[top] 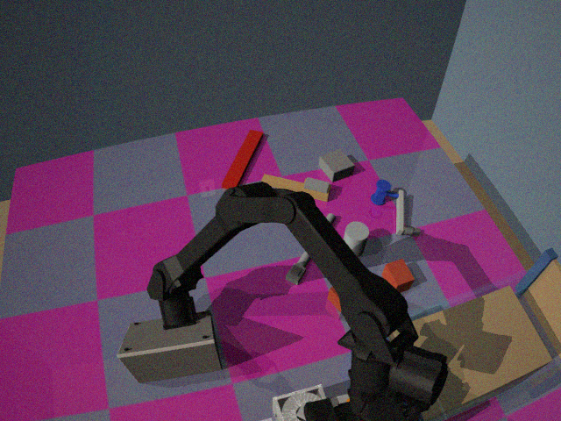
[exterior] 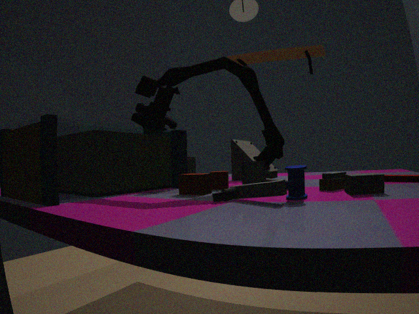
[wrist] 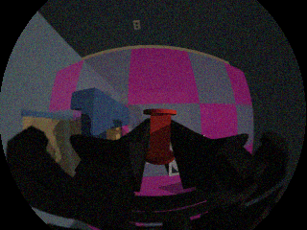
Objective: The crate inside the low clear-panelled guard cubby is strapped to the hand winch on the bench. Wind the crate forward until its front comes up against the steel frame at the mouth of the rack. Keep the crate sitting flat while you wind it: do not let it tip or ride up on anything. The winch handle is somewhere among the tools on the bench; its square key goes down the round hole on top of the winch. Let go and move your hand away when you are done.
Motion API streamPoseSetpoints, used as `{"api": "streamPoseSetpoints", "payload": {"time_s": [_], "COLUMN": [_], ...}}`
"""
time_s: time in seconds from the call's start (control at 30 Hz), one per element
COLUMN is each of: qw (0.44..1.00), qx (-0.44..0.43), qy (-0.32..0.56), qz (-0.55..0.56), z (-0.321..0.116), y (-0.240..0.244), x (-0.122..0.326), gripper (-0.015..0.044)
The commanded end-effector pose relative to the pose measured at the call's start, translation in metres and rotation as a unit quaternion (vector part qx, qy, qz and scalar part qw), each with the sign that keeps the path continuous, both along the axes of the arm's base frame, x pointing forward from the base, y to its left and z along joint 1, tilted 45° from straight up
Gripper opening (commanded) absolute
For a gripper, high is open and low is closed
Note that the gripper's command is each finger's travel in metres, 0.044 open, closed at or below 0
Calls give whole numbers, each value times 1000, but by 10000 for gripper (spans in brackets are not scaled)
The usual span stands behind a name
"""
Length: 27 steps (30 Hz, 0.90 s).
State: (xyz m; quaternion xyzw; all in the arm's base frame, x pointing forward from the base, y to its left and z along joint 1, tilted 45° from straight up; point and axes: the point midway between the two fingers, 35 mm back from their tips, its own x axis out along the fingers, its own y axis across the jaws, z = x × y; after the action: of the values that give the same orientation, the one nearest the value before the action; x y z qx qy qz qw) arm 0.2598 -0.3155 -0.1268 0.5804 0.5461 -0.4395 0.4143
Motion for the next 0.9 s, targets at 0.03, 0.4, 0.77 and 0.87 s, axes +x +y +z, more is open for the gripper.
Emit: {"api": "streamPoseSetpoints", "payload": {"time_s": [0.03, 0.4, 0.77, 0.87], "qw": [1000, 1000, 1000, 1000], "qx": [26, 27, 28, 28], "qy": [-10, -10, -10, -10], "qz": [5, 5, 5, 5], "z": [7, 17, 27, 27], "y": [24, 34, 45, 45], "x": [16, 21, 25, 25], "gripper": [0, 0, 0, 0]}}
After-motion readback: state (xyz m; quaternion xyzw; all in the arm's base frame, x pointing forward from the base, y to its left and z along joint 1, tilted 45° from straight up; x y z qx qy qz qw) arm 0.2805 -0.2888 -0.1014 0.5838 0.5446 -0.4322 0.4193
